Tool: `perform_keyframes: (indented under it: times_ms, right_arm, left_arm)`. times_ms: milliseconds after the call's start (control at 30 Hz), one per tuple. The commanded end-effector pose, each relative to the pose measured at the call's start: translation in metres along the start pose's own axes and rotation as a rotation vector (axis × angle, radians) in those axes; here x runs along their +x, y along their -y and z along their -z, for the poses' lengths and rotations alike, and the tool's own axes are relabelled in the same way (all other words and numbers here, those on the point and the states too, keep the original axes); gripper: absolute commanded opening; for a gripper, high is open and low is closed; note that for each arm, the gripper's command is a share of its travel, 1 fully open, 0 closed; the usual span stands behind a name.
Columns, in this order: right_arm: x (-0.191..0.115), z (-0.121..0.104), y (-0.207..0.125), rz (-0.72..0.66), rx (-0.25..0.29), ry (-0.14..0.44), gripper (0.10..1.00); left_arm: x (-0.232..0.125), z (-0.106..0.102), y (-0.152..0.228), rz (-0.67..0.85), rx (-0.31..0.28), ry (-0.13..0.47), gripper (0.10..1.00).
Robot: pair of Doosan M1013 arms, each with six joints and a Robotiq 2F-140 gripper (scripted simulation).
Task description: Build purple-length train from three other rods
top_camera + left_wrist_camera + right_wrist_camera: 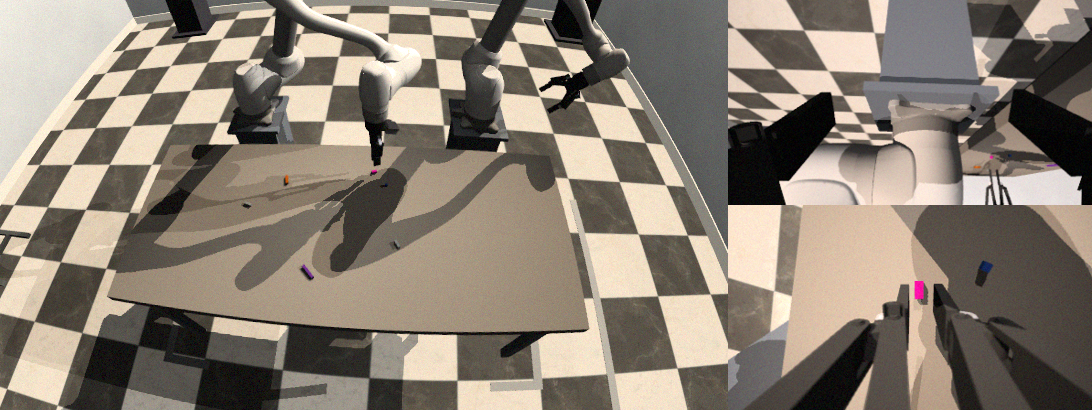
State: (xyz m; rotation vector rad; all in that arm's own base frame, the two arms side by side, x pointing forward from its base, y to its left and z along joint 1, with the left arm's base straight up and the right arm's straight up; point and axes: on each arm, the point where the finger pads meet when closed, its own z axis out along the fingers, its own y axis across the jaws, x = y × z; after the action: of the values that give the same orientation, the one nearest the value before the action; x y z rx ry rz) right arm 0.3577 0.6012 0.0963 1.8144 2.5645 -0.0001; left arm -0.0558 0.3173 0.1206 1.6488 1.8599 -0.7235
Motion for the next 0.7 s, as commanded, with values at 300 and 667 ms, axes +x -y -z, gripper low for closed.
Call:
perform_keyframes:
  times_ms: [300, 667]
  right_arm:
    - [0.0, -0.016, 0.0, 0.0, -0.001, -0.001, 0.231]
    - [0.0, -0.03, 0.0, 0.0, -0.001, -0.001, 0.231]
  left_arm:
    - [0.0, 0.0, 0.0, 0.0, 0.0, -0.001, 1.0]
    - [0.0, 0.0, 0.0, 0.0, 0.0, -0.001, 1.0]
